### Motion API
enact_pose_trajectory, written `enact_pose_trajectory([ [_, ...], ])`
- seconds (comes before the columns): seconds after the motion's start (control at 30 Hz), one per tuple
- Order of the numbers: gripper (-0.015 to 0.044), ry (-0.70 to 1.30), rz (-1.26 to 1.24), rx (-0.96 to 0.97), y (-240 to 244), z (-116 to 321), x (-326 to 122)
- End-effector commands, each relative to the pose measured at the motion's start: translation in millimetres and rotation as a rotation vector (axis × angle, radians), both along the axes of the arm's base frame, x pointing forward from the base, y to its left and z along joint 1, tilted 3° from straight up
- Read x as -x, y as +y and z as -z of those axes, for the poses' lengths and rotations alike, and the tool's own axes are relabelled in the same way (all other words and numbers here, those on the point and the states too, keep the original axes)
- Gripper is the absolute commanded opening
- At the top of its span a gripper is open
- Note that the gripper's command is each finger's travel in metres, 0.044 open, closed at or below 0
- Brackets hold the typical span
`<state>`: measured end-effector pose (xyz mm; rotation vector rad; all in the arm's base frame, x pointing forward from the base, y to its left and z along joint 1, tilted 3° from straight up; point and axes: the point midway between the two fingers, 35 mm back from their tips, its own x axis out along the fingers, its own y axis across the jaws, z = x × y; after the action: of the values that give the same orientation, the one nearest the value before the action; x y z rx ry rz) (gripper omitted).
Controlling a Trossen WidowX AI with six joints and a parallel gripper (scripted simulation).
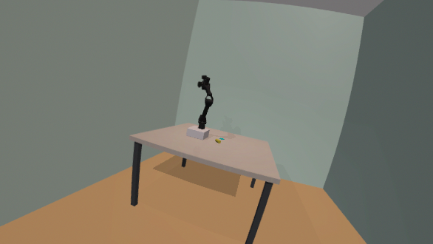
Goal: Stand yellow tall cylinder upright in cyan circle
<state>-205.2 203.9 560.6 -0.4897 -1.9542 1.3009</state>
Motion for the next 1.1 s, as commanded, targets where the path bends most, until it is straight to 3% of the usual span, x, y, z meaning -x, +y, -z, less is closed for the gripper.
enact_pose_trajectory([
  [0.0,0.0374,0.000,0.002,0.002,1,0,0],
  [0.1,0.0309,-0.003,0.030,0.027,11,6,-5],
  [0.57,0.0309,0.051,0.280,0.313,98,62,-65],
  [1.07,0.0309,0.323,0.611,0.699,163,144,-180],
])
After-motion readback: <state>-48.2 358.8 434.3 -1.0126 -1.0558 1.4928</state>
